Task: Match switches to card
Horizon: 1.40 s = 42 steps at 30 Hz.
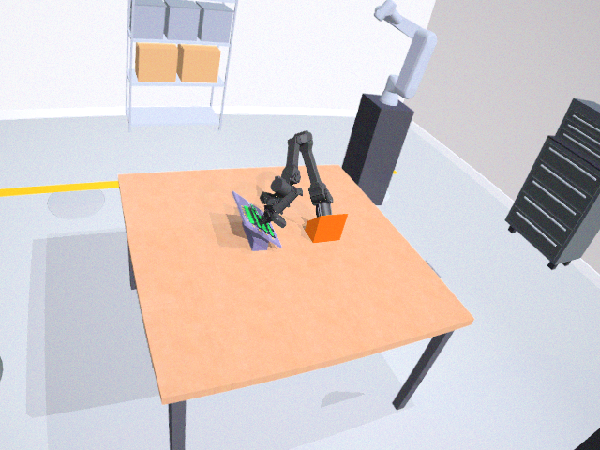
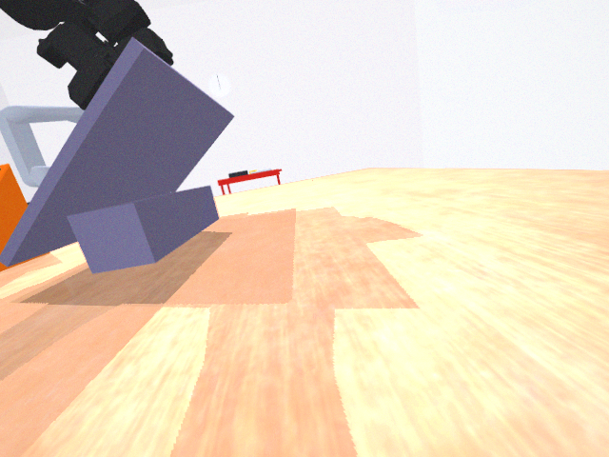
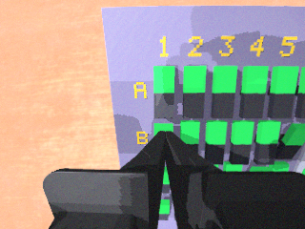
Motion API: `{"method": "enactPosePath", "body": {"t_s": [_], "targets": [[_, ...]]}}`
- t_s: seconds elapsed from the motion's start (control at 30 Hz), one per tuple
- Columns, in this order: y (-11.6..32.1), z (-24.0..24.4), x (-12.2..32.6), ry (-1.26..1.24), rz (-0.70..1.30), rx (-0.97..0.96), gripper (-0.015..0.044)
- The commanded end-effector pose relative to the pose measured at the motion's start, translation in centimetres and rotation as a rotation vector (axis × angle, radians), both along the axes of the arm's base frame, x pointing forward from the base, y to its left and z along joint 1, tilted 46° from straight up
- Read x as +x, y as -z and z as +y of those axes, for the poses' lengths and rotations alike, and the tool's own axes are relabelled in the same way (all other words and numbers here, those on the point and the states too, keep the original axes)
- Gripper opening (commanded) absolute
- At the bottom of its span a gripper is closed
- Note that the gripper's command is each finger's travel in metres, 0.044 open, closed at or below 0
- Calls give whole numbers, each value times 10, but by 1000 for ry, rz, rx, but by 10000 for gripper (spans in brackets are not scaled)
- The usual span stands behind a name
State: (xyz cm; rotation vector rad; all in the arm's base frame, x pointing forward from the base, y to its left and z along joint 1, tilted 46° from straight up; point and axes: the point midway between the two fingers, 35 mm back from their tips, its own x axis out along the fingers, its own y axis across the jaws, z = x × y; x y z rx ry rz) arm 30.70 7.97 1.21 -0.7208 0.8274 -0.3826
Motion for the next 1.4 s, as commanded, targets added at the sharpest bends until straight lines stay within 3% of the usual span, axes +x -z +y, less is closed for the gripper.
{"method": "enactPosePath", "body": {"t_s": [0.0,1.37], "targets": [[1,0,0,-3,6,-1,0],[4,-3,3,-3,6,-2,0]]}}
